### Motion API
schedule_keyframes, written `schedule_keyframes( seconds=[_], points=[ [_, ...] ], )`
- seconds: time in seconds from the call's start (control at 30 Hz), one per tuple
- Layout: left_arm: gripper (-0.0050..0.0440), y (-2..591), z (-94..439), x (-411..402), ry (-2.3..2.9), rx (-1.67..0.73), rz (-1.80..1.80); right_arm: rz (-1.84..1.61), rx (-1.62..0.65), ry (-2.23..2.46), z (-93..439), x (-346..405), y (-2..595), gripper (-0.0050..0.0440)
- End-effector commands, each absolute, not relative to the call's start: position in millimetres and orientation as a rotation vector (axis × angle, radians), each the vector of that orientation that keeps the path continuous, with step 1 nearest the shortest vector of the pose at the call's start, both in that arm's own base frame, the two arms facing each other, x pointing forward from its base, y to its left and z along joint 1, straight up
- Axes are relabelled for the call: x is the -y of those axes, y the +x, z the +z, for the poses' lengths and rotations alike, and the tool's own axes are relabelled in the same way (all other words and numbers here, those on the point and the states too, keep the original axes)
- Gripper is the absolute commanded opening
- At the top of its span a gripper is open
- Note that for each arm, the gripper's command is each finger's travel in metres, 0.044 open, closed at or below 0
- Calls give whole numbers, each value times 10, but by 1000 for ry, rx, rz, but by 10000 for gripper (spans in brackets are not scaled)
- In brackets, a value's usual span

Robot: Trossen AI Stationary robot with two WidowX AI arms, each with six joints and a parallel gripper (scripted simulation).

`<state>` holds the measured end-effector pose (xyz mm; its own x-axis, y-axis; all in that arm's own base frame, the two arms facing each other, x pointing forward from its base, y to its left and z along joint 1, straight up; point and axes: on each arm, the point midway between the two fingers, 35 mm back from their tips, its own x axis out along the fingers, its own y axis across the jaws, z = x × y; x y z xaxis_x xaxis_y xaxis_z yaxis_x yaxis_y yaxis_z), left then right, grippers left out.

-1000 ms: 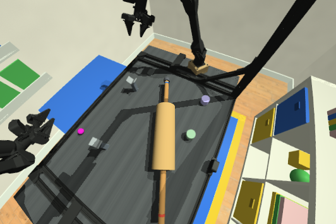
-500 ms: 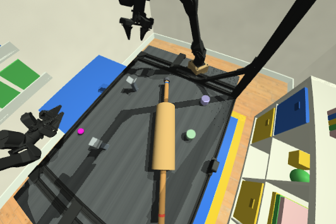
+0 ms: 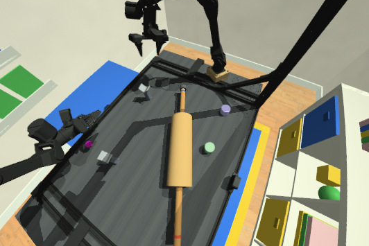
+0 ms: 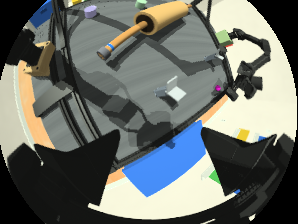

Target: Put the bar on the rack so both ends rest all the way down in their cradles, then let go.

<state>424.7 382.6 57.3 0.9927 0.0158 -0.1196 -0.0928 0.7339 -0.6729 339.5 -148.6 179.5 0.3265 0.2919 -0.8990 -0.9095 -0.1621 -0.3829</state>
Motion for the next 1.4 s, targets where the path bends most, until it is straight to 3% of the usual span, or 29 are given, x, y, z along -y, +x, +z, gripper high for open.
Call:
schedule_keyframes(
  seconds=[0.0,0.3,0.63,0.93,1.37],
  points=[
    [440,4638,613,-3490,-820,-187,54,1199,-696,-1265,1741,1250,3447,440],
    [440,5267,441,-2493,-987,-467,102,1172,-867,-1133,1570,704,3526,440],
    [440,5443,302,-1391,-1030,-779,184,1105,-1021,-1035,1419,201,3518,440],
    [440,5273,253,-557,-974,-1032,268,1027,-1127,-976,1308,-168,3459,440],
    [440,4532,379,643,-714,-1396,437,871,-1287,-883,1121,-735,3221,440]
  ],
)
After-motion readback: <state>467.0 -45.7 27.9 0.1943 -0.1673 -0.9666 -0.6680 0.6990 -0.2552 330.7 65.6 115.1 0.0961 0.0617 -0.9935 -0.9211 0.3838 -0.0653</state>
